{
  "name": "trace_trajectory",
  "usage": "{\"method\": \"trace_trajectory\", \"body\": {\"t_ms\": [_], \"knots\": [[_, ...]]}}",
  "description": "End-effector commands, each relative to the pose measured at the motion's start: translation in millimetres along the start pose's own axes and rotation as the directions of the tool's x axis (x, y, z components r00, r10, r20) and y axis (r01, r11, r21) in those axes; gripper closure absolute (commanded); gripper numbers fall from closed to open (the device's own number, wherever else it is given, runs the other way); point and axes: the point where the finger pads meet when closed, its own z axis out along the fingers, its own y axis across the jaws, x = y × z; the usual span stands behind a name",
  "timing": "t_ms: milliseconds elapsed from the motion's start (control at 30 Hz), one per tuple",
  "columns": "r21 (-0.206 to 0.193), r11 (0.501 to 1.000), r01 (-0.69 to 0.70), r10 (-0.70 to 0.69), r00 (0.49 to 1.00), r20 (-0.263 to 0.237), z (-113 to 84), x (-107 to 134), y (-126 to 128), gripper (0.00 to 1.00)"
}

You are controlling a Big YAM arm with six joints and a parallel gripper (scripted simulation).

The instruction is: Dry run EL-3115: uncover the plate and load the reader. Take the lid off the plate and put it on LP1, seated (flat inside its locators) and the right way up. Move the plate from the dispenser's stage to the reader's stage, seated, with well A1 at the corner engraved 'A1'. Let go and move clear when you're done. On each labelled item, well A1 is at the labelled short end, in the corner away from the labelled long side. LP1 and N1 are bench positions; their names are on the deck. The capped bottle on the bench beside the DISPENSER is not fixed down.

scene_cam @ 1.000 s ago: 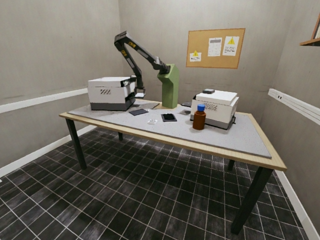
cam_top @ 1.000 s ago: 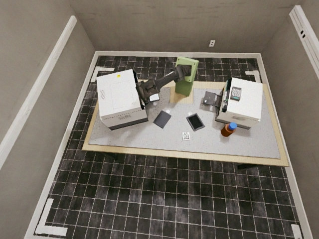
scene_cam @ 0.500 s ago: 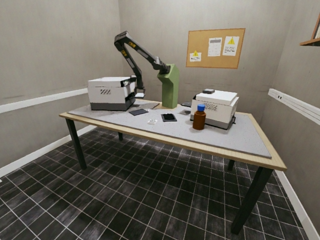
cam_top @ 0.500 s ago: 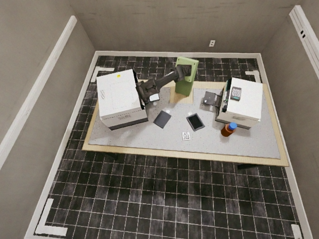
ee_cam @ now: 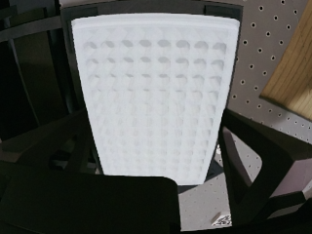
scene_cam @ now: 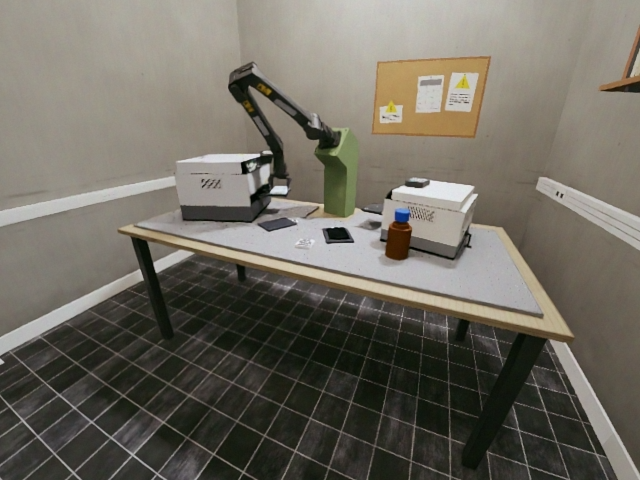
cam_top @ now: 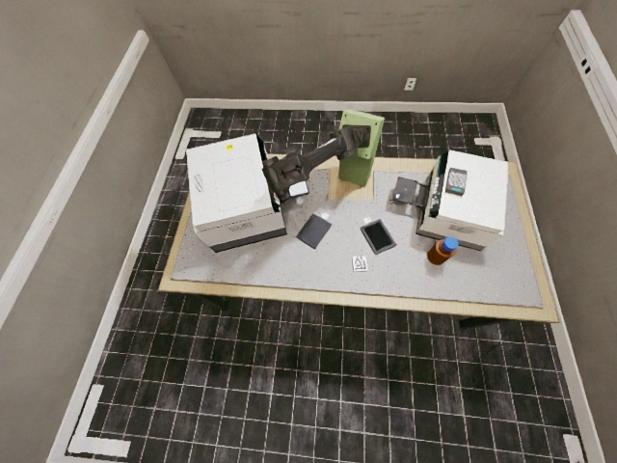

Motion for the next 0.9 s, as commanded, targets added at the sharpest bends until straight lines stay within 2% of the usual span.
{"method": "trace_trajectory", "body": {"t_ms": [0, 867], "knots": [[0.007, 1.000, 0.015, -0.015, 1.000, -0.011, 14.4, 4.4, 6.3, 0.14], [0.014, 1.000, 0.018, -0.018, 1.000, -0.015, 19.5, 5.7, 7.0, 0.14]]}}
